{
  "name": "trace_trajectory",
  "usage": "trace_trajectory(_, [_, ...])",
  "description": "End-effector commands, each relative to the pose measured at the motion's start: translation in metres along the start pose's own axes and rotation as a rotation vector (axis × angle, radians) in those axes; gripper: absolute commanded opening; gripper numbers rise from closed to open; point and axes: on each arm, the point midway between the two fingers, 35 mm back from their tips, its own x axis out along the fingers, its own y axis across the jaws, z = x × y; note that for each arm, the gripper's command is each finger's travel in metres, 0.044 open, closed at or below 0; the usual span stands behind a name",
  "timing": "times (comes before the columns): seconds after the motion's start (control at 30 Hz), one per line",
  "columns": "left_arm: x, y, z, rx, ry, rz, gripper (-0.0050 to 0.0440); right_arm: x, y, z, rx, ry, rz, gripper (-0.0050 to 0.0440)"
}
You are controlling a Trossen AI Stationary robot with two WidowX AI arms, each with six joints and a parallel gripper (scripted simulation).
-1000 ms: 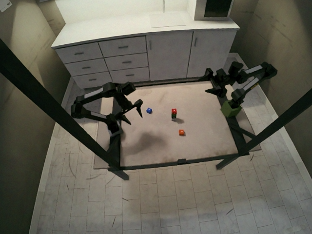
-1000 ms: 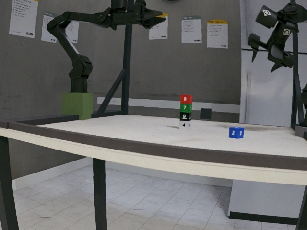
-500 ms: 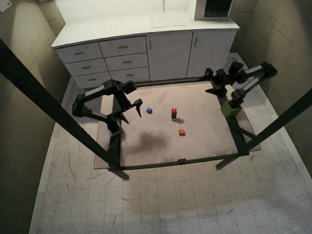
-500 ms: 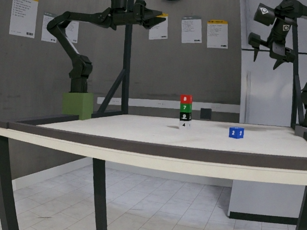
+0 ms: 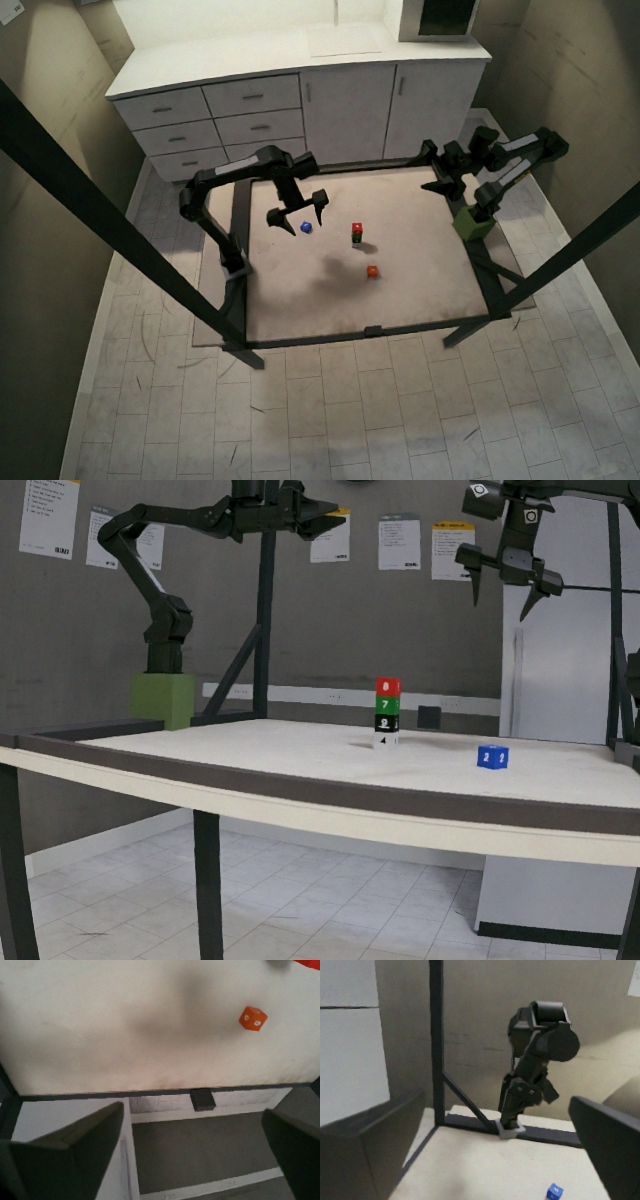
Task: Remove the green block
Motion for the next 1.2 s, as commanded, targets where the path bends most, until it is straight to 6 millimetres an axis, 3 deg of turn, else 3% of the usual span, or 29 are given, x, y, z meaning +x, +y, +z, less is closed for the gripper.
trace_trajectory(0.0, [0.007, -0.041, 0.018, 0.026, -0.089, 0.042, 0.04, -0.001, 0.0, 0.008, 0.003, -0.021, 0.0, 0.04])
trace_trajectory(0.1, [0.022, -0.069, 0.037, 0.037, -0.157, 0.08, 0.04, -0.001, 0.0, 0.008, 0.003, -0.021, 0.0, 0.04])
trace_trajectory(0.17, [0.022, -0.069, 0.037, 0.037, -0.157, 0.08, 0.04, -0.001, 0.0, 0.008, 0.003, -0.021, 0.0, 0.04])
trace_trajectory(0.4, [0.067, -0.121, 0.089, 0.069, -0.308, 0.174, 0.04, -0.001, 0.0, 0.008, 0.003, -0.021, 0.0, 0.04])
trace_trajectory(0.63, [0.1, -0.143, 0.121, 0.092, -0.393, 0.234, 0.04, -0.001, 0.0, 0.008, 0.003, -0.021, 0.0, 0.04])
trace_trajectory(0.93, [0.104, -0.147, 0.126, 0.114, -0.403, 0.241, 0.04, -0.001, 0.0, 0.008, 0.003, -0.021, 0.0, 0.04])
trace_trajectory(1.0, [0.09, -0.15, 0.117, 0.177, -0.39, 0.21, 0.04, -0.001, 0.0, 0.008, 0.003, -0.021, 0.0, 0.04])
trace_trajectory(1.17, [0.083, -0.149, 0.11, 0.451, -0.343, 0.226, 0.04, -0.001, 0.0, 0.008, 0.003, -0.021, 0.0, 0.04])
